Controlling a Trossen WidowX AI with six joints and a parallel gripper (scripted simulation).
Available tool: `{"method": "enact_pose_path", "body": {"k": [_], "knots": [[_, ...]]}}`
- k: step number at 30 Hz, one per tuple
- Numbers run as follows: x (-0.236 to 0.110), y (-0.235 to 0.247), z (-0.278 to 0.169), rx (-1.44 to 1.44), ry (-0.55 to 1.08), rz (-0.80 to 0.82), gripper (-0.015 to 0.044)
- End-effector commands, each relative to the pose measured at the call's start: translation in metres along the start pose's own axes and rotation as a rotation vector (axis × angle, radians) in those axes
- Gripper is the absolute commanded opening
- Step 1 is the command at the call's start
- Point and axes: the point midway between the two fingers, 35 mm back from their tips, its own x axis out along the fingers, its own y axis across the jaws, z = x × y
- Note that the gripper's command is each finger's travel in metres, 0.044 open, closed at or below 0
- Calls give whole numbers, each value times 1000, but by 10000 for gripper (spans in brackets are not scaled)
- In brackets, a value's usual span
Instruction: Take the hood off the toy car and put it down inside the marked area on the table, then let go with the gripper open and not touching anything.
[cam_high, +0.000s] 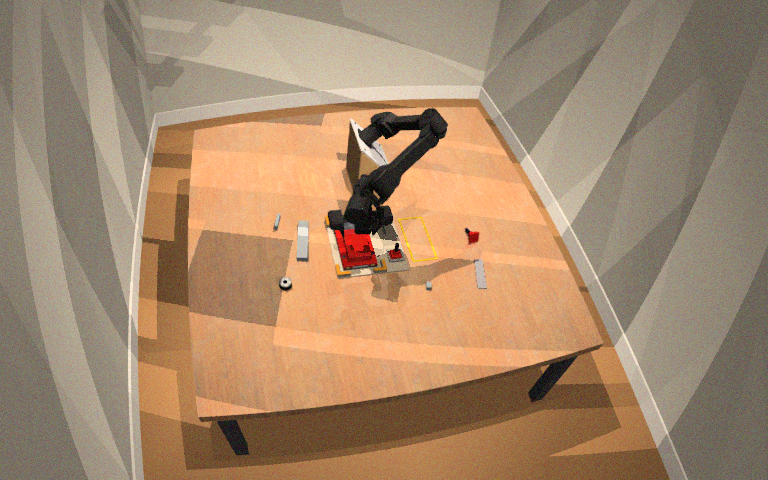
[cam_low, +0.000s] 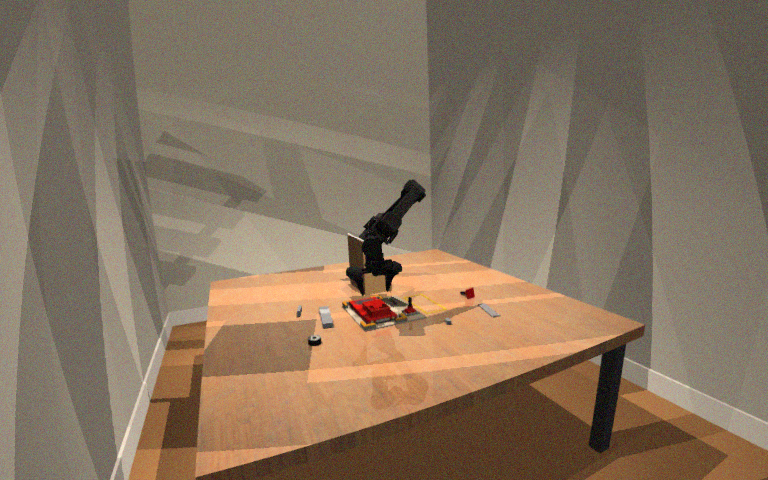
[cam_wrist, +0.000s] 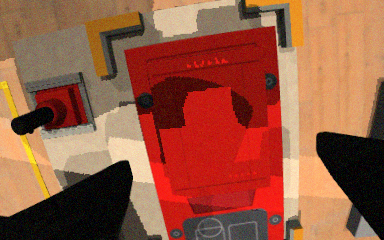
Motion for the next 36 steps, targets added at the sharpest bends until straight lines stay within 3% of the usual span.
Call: {"method": "enact_pose_path", "body": {"k": [1, 36], "knots": [[6, 1, -2, 6, 6, 8, 440], [28, 1, -2, 6, 7, 9, 440]]}}
